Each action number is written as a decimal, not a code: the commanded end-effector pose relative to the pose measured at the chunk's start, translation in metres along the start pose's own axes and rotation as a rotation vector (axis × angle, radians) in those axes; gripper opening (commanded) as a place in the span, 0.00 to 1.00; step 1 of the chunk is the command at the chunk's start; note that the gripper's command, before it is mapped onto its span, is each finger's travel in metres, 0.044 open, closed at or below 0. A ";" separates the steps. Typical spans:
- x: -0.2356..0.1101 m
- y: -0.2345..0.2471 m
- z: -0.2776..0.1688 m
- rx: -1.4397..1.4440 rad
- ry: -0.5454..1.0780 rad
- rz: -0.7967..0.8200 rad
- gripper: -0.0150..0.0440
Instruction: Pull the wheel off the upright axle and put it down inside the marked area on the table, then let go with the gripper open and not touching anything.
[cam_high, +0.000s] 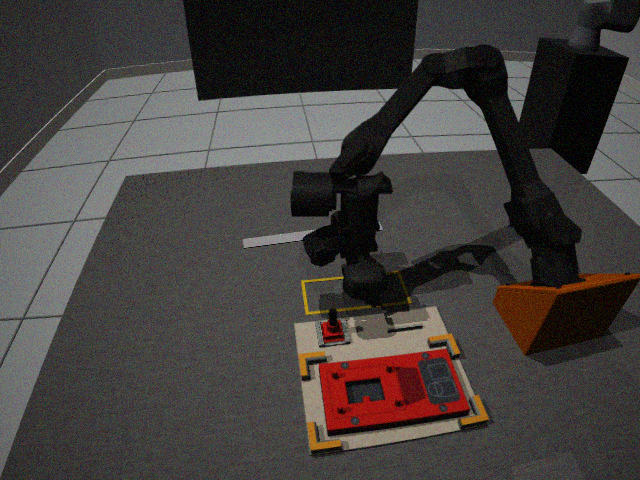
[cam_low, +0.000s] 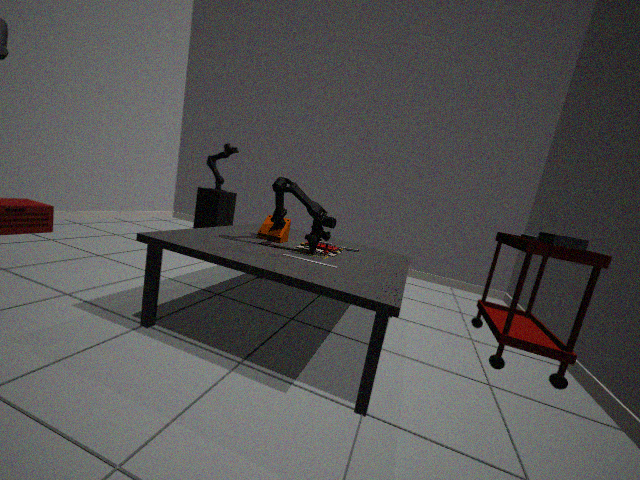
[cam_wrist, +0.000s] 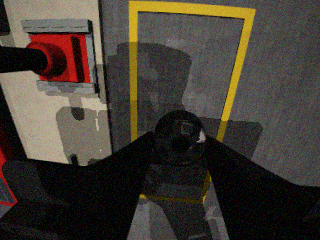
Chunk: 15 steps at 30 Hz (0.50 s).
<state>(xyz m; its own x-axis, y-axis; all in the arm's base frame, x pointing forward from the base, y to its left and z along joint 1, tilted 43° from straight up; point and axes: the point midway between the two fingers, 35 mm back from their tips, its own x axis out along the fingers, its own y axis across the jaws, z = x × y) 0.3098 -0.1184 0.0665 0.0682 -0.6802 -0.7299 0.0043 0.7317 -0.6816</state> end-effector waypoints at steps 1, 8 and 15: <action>0.013 0.001 -0.003 -0.008 0.001 0.000 0.25; 0.009 -0.001 -0.003 -0.001 0.006 -0.002 0.48; 0.004 0.000 -0.002 -0.002 0.006 -0.001 0.76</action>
<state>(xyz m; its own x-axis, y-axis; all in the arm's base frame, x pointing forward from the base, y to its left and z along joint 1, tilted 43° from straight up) 0.3068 -0.1249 0.0597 0.0581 -0.6812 -0.7297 -0.0014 0.7309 -0.6825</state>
